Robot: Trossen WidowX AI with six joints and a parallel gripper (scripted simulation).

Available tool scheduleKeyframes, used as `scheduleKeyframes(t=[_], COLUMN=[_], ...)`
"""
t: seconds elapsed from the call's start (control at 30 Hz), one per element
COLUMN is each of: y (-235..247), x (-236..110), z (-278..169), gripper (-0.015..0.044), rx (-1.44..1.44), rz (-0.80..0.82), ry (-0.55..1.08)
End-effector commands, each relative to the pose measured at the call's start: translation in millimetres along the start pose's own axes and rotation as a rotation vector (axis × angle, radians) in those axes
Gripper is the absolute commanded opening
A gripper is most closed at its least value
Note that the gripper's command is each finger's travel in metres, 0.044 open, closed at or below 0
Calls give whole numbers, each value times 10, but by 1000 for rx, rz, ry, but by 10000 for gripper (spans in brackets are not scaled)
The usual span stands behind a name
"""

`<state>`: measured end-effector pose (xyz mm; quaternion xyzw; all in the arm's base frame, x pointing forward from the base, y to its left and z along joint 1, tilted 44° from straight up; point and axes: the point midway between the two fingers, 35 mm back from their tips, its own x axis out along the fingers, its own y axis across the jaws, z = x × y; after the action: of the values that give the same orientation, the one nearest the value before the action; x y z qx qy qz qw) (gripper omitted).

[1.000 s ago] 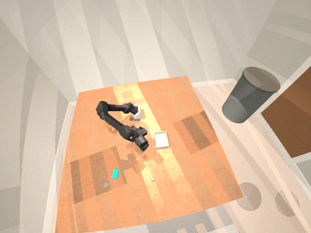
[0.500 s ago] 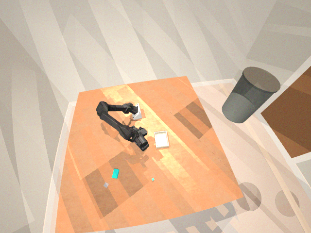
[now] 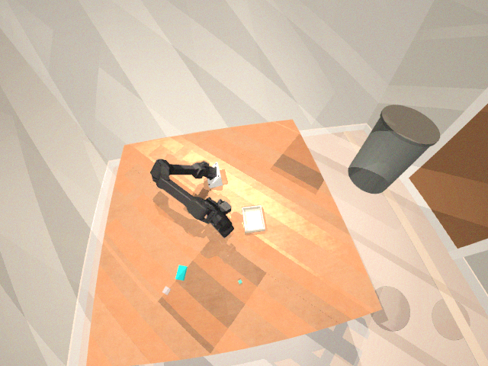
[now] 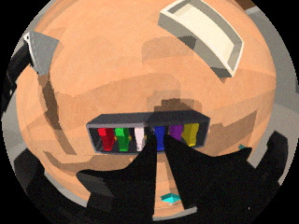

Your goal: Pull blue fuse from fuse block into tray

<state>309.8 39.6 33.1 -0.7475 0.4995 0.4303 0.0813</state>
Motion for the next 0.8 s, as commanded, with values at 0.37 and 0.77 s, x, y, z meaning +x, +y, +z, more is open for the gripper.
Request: scheduleKeyframes(t=[0.37, 0.77], y=[-5, -7], x=[-67, -126], z=[1, 2], gripper=[0, 0], rx=[-1, -3], rz=[0, 0], ry=[0, 0])
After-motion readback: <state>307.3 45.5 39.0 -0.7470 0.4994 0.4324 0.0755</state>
